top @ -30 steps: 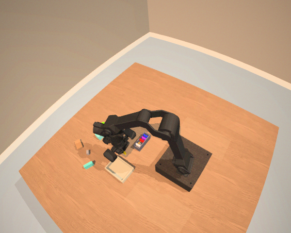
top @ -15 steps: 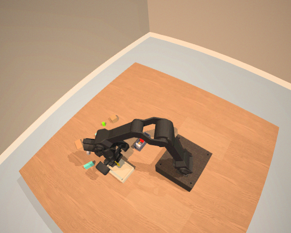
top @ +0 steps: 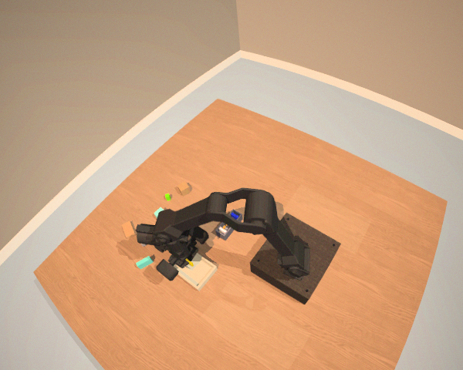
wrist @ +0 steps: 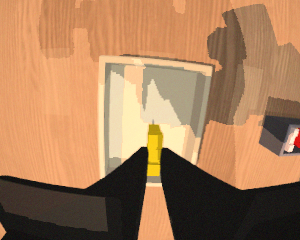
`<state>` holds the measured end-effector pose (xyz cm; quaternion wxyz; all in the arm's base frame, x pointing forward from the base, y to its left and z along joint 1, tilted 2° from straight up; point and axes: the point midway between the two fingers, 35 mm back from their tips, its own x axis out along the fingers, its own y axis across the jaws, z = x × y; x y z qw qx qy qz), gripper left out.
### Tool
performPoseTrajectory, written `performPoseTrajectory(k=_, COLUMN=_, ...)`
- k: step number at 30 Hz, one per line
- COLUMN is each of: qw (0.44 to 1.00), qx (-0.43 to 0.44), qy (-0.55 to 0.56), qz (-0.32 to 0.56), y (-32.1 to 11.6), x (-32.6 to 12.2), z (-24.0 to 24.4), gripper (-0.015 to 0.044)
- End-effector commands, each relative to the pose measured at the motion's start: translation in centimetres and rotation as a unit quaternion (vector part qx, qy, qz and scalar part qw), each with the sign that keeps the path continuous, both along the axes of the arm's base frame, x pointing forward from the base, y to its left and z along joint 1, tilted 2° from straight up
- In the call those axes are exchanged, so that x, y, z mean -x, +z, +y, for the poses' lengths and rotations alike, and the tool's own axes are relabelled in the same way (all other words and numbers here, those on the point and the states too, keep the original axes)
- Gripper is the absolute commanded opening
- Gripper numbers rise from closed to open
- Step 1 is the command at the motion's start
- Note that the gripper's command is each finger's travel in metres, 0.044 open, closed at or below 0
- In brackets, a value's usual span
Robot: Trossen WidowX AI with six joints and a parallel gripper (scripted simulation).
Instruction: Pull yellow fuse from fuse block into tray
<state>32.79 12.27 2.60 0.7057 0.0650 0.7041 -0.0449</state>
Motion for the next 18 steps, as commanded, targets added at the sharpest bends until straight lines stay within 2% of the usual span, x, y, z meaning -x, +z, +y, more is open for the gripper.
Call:
performPoseTrajectory(k=1, qw=1.000, qx=0.000, qy=-0.003, qz=0.003, y=-0.9, x=0.1, z=0.0, gripper=0.0000)
performPoseTrajectory(k=13, qw=1.000, qx=0.000, qy=-0.003, qz=0.003, y=-2.2, x=0.2, z=0.0, gripper=0.0000)
performPoseTrajectory(k=18, qw=1.000, qx=0.000, qy=0.000, qz=0.001, y=-1.9, x=0.1, z=0.0, gripper=0.0131)
